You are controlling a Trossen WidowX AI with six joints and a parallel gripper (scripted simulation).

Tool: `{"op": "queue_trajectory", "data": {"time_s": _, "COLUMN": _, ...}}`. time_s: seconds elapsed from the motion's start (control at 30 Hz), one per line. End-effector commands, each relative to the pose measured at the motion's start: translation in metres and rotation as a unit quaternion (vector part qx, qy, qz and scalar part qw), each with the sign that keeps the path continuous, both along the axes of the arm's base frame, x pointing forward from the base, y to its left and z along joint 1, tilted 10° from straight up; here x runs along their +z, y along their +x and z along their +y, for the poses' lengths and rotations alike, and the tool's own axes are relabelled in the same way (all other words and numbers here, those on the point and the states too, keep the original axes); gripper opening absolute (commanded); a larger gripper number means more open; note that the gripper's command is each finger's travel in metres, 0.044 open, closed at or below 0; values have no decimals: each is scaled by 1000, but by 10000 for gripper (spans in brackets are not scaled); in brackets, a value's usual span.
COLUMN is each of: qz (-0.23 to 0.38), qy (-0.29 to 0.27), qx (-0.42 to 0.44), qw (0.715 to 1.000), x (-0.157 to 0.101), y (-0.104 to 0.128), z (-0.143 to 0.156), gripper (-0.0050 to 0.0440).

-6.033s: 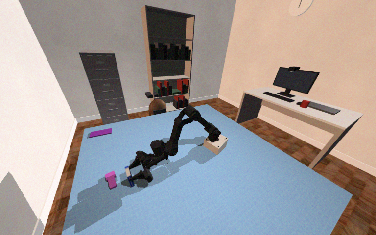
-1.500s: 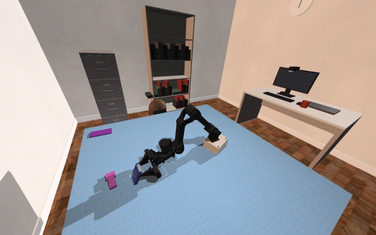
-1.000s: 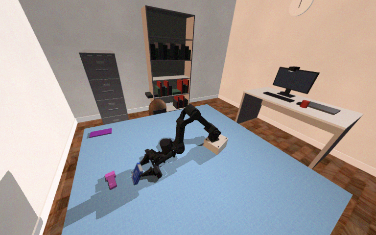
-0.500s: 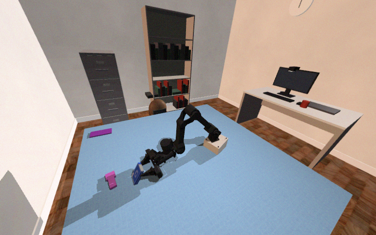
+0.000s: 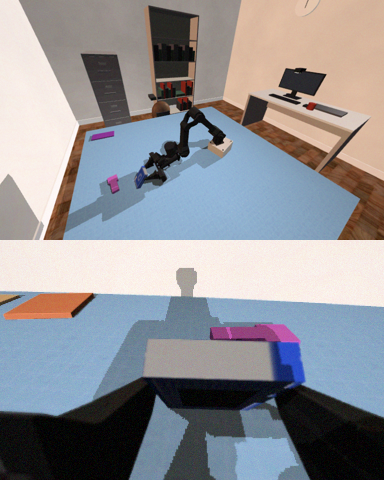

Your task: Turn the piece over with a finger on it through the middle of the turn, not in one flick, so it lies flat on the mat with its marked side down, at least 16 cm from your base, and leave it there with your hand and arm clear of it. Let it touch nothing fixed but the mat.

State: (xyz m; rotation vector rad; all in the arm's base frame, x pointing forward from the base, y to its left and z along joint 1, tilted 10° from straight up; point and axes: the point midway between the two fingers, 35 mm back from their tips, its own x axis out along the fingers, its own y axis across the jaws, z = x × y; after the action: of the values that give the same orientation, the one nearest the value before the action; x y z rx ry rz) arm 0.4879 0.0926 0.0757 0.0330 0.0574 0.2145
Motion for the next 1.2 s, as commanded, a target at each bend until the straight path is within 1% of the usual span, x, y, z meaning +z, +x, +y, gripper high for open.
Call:
{"op": "queue_trajectory", "data": {"time_s": 0.0, "qz": 5, "qy": -1, "qx": 0, "qw": 1000, "x": -5, "y": -2, "z": 0, "gripper": 0}}
{"op": "queue_trajectory", "data": {"time_s": 0.4, "qz": 8, "qy": -1, "qx": 1, "qw": 1000, "x": -8, "y": -4, "z": -1, "gripper": 0}}
{"op": "queue_trajectory", "data": {"time_s": 0.43, "qz": 1, "qy": 0, "qx": 0, "qw": 1000, "x": -5, "y": -1, "z": 0, "gripper": 0}}
{"op": "queue_trajectory", "data": {"time_s": 0.7, "qz": 8, "qy": -1, "qx": 1, "qw": 1000, "x": -11, "y": -7, "z": -1, "gripper": 0}}
{"op": "queue_trajectory", "data": {"time_s": 0.97, "qz": 8, "qy": -1, "qx": 1, "qw": 1000, "x": -11, "y": -7, "z": -1, "gripper": 0}}
{"op": "queue_trajectory", "data": {"time_s": 1.0, "qz": 1, "qy": 0, "qx": 0, "qw": 1000, "x": -8, "y": -3, "z": 0, "gripper": 0}}
{"op": "queue_trajectory", "data": {"time_s": 1.17, "qz": 6, "qy": -1, "qx": 1, "qw": 1000, "x": -12, "y": -6, "z": -1, "gripper": 0}}
